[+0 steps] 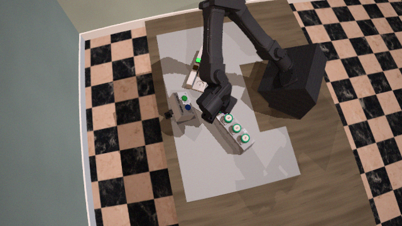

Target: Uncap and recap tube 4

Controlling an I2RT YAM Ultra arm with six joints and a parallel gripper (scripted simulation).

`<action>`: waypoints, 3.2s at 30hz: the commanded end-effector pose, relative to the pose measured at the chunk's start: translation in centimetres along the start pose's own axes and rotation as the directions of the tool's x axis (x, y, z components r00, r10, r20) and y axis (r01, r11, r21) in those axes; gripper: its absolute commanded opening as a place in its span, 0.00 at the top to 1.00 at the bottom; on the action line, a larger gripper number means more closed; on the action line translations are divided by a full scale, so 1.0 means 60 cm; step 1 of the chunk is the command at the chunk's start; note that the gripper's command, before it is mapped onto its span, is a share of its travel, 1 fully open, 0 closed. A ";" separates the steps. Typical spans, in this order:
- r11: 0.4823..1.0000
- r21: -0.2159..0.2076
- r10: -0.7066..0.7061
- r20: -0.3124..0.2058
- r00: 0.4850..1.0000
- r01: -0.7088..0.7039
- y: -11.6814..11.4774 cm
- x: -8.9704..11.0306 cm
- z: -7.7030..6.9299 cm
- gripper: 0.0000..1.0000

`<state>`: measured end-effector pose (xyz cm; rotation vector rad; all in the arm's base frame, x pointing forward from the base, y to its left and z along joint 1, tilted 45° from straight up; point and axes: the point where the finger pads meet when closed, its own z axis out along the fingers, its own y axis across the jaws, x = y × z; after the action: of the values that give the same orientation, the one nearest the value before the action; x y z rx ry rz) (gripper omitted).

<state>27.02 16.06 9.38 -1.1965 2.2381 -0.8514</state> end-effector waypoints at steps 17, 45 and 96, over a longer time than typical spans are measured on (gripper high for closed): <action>0.866 -0.010 0.500 0.012 0.866 -0.499 0.001 -0.006 -0.002 1.00; 0.992 -0.005 0.123 0.015 0.992 -0.123 0.001 -0.006 -0.003 0.51; 0.954 -0.007 0.300 0.014 0.954 -0.300 -0.001 -0.006 -0.002 1.00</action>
<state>27.14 16.08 9.31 -0.9728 2.3051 -0.7755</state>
